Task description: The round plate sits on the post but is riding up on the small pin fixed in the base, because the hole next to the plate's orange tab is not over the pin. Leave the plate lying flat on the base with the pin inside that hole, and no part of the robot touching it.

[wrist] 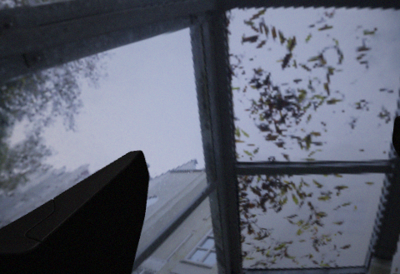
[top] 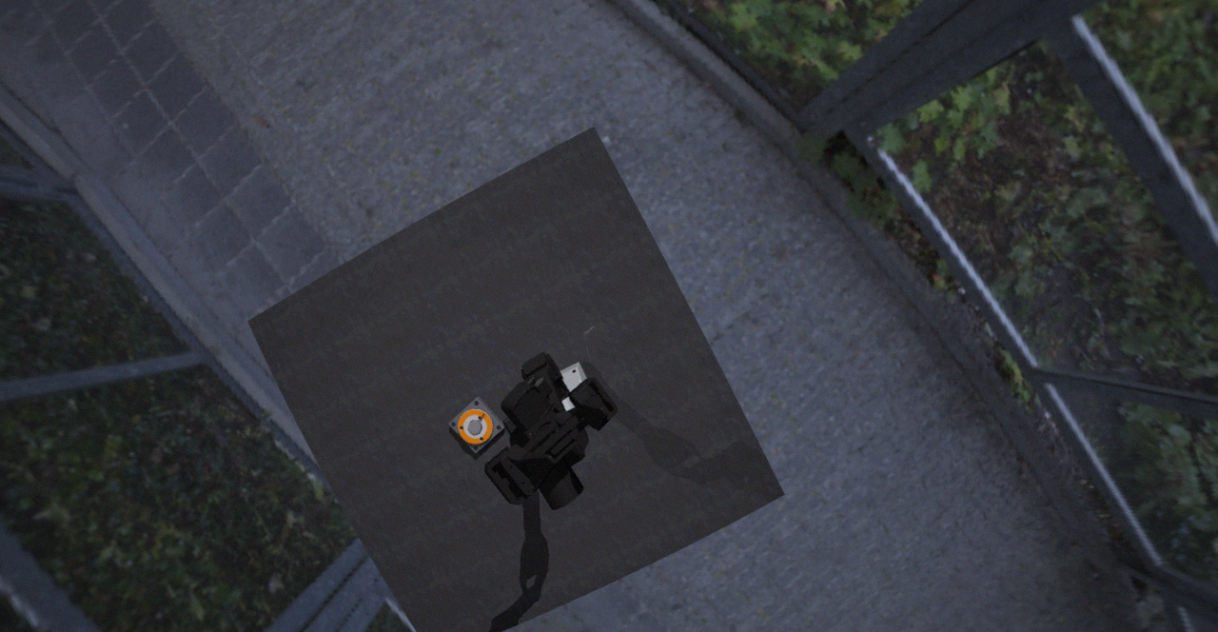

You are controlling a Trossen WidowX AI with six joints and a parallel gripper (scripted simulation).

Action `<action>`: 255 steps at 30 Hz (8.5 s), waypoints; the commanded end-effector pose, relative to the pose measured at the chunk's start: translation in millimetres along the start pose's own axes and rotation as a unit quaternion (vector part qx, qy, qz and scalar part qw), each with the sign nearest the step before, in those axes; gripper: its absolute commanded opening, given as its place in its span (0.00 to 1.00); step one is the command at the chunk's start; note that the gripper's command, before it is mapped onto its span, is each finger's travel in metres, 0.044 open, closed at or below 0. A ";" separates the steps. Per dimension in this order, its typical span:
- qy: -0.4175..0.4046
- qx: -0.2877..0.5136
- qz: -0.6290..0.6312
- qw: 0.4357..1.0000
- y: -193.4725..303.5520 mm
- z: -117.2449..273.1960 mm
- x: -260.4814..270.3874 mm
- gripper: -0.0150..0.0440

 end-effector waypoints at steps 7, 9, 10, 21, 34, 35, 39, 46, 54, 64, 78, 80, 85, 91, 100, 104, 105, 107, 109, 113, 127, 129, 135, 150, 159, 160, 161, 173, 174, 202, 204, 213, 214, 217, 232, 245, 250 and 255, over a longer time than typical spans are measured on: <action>-0.034 -0.120 -0.048 0.991 -103.4 -6.7 47.9 0.62; -0.043 -0.143 -0.063 0.987 -122.0 -5.1 56.9 0.53; -0.052 -0.168 -0.083 0.981 -140.2 -2.2 65.5 0.49; -0.190 -0.333 -0.236 0.893 -300.8 60.2 139.0 0.25; -0.387 -0.469 -0.368 0.704 -446.4 198.6 166.8 0.25; -0.407 -0.479 -0.374 0.682 -457.4 215.6 166.5 0.25; -0.473 -0.509 -0.389 0.605 -488.5 276.0 161.1 0.25; -0.580 -0.547 -0.394 0.457 -516.4 386.7 134.7 0.25; -0.681 -0.572 -0.363 0.279 -500.9 509.4 83.4 0.25; -0.776 -0.575 -0.234 0.114 -425.6 643.5 19.5 0.25; -0.818 -0.574 0.017 0.031 -230.8 753.8 -28.0 0.25; -0.818 -0.572 0.052 0.038 -197.6 761.5 -25.7 0.25; -0.799 -0.582 0.129 0.078 -120.5 772.5 -9.0 0.25; -0.764 -0.601 0.177 0.154 -51.3 769.9 27.7 0.25; -0.735 -0.618 0.179 0.213 -27.2 762.6 57.2 0.25; -0.735 -0.618 0.180 0.212 -26.8 772.6 62.5 0.25; -0.735 -0.619 0.180 0.212 -26.7 776.9 65.0 0.25; -0.735 -0.619 0.180 0.212 -26.7 785.5 70.3 0.25; -0.735 -0.619 0.179 0.212 -26.4 793.7 76.0 0.25; -0.735 -0.619 0.179 0.214 -26.1 803.2 83.4 0.25; -0.735 -0.619 0.178 0.214 -42.3 805.1 80.6 0.25; -0.735 -0.619 0.178 0.214 -44.7 805.8 79.4 0.25; -0.735 -0.619 0.178 0.214 -52.8 808.1 75.7 0.25; -0.735 -0.619 0.178 0.214 -67.3 814.8 64.0 0.25; -0.735 -0.618 0.178 0.214 -72.9 819.2 55.8 0.25; -0.735 -0.618 0.178 0.214 -73.3 819.7 54.9 0.25; -0.735 -0.618 0.177 0.214 -73.7 820.2 53.9 0.25; -0.735 -0.618 0.177 0.214 -77.1 827.9 42.4 0.25; -0.735 -0.618 0.177 0.214 -77.2 828.5 41.2 0.25; -0.736 -0.618 0.177 0.213 -67.2 843.9 10.8 0.25; -0.736 -0.618 0.177 0.213 -65.5 844.9 8.9 0.25; -0.736 -0.618 0.177 0.213 -57.2 847.8 0.9 0.25; -0.736 -0.618 0.177 0.213 -56.2 848.1 0.3 0.25; -0.736 -0.617 0.177 0.213 -53.1 849.1 -1.3 0.25; -0.737 -0.617 0.177 0.213 -39.8 852.4 -6.8 0.25; -0.737 -0.617 0.177 0.212 -33.5 843.3 -14.7 0.25; -0.737 -0.617 0.178 0.212 -33.6 818.5 -26.2 0.25; -0.734 -0.621 0.175 0.212 -32.9 821.7 -24.1 0.25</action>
Point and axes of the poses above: the point midway between the two fingers, 35 mm back from their tips, its own z axis back along the fingers, its own x axis across the jaws, y = z × x, the point moved 2 cm from there along z, back along the fingers
